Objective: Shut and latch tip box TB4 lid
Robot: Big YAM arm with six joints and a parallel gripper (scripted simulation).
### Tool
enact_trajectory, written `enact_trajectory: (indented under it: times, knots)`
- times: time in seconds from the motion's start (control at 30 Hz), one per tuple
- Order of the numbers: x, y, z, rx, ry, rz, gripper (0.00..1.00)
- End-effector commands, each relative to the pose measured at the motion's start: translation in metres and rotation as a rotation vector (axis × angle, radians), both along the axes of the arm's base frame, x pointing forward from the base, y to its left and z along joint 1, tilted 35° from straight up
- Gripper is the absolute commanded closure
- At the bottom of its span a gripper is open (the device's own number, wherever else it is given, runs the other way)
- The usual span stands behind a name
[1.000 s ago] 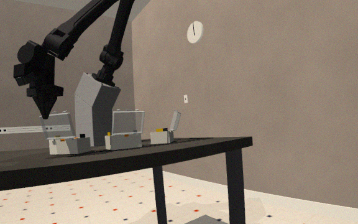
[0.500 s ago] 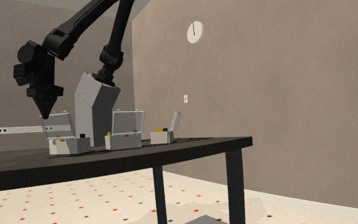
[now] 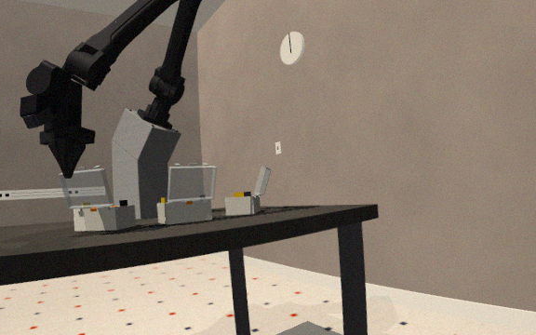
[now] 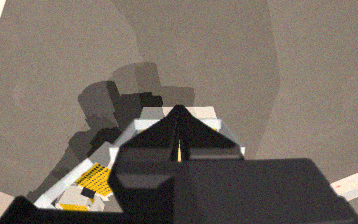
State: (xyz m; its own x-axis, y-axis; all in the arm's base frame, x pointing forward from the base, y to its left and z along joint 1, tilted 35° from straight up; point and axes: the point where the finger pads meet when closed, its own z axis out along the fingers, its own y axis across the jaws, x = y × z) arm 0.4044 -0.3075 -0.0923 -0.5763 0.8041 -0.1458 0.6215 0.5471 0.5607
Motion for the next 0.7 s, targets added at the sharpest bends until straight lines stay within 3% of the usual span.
enact_trajectory:
  times: [0.0,0.37,0.5,0.67]
  knots:
    - [0.011,0.001,-0.001,-0.004,-0.004,0.005,1.00]
    - [0.006,0.006,-0.002,-0.002,-0.002,0.005,1.00]
    - [0.007,0.005,0.012,-0.023,-0.022,0.005,1.00]
    - [0.002,0.012,0.007,-0.017,-0.016,0.005,1.00]
